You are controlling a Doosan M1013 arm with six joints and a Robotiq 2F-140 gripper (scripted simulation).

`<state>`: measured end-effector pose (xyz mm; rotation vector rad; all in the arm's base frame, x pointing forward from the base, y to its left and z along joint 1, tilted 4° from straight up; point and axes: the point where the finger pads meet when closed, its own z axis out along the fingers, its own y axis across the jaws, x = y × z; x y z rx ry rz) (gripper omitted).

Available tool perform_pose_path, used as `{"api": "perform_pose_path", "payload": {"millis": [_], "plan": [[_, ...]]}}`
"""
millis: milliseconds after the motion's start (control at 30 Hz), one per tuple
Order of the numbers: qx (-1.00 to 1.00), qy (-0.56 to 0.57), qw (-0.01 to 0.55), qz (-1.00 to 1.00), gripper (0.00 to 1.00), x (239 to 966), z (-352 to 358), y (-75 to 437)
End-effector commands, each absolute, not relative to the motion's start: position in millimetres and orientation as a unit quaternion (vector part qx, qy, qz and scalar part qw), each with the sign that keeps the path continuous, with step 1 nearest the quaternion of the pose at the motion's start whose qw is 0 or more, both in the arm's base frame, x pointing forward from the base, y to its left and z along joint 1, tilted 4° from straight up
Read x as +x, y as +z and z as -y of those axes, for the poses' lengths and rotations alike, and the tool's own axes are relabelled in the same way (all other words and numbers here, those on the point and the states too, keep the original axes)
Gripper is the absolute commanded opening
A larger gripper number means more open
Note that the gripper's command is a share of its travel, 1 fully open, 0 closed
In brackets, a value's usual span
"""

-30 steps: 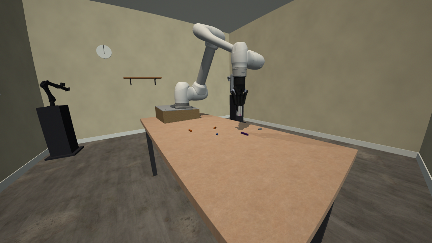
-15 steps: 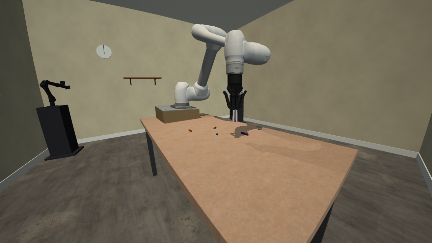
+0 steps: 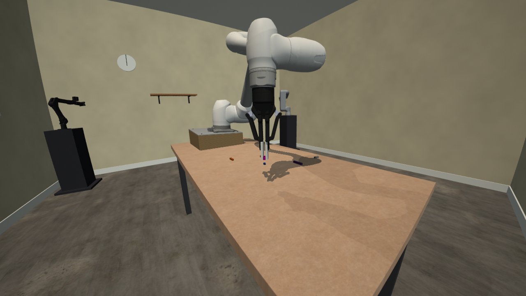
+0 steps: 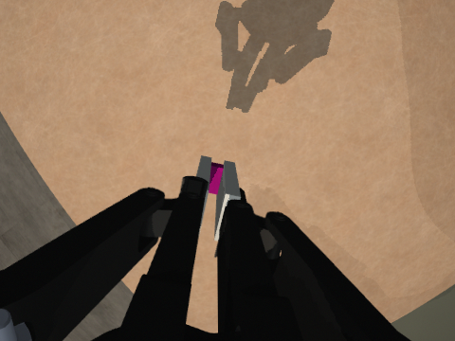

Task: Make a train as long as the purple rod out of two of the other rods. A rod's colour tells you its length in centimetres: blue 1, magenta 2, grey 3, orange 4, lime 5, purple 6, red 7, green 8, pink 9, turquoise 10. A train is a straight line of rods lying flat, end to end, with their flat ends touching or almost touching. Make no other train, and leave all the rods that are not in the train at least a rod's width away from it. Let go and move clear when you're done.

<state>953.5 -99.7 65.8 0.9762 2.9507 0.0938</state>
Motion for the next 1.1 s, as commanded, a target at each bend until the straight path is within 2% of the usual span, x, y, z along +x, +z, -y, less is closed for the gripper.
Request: {"api": "perform_pose_path", "payload": {"millis": [0,333,1067], "plan": [[0.342,0.031,0.014,-0.939,0.12,968.6,138.7,62.5],[0.405,0.033,0.013,-0.914,0.12,990.3,234.4,53.1],[0.407,0.033,0.013,-0.913,0.12,991.4,236.7,42.9]]}}
